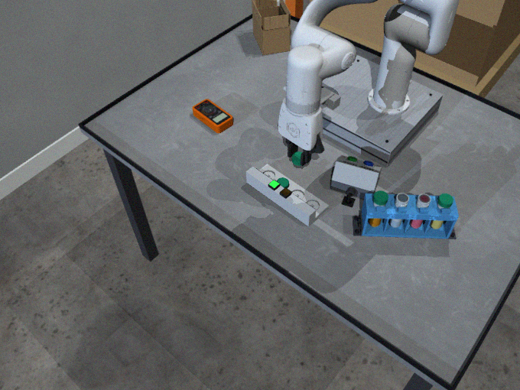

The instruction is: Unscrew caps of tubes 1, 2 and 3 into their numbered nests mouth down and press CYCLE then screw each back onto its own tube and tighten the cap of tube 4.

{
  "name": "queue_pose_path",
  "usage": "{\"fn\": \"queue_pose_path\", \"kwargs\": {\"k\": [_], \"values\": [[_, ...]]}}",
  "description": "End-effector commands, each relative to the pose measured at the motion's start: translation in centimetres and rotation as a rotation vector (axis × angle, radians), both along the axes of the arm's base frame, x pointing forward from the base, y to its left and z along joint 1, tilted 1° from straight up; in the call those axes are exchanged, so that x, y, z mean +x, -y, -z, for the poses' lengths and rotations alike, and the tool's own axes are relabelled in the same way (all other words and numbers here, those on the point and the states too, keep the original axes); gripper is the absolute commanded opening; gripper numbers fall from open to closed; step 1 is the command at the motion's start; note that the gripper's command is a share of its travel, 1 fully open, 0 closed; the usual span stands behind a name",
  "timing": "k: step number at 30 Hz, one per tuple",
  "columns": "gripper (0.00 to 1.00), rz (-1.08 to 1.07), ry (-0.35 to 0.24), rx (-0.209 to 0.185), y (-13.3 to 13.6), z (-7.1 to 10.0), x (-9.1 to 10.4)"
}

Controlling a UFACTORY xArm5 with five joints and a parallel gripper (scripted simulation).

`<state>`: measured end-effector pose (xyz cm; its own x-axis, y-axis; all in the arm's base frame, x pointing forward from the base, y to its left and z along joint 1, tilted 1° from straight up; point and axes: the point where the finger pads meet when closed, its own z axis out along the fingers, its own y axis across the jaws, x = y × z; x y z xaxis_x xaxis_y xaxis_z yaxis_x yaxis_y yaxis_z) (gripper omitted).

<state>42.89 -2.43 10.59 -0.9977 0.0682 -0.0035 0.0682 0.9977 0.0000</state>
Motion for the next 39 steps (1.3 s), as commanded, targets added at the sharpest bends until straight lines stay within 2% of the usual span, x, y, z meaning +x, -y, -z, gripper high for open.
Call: {"fn": "queue_pose_path", "kwargs": {"k": [1,4,8,12,15,27,29,32,39], "values": [[0.00,0.083,0.002,0.017,-0.8,-0.5,-0.2],[0.00,0.293,0.000,0.017,-3.0,-0.5,-1.0],[0.00,0.387,-0.001,0.019,-4.7,-0.5,-1.6],[0.00,0.389,-0.001,0.019,-5.7,-0.5,-1.9],[0.00,0.389,-0.001,0.019,-8.0,-0.6,-2.8],[0.00,0.389,-0.001,0.020,-14.3,-0.7,-5.0],[0.00,0.389,-0.001,0.020,-14.3,-0.7,-5.0],[0.00,0.389,-0.002,0.020,-16.6,-0.7,-5.8],[0.00,0.389,-0.002,0.020,-20.2,-0.8,-7.1]]}}
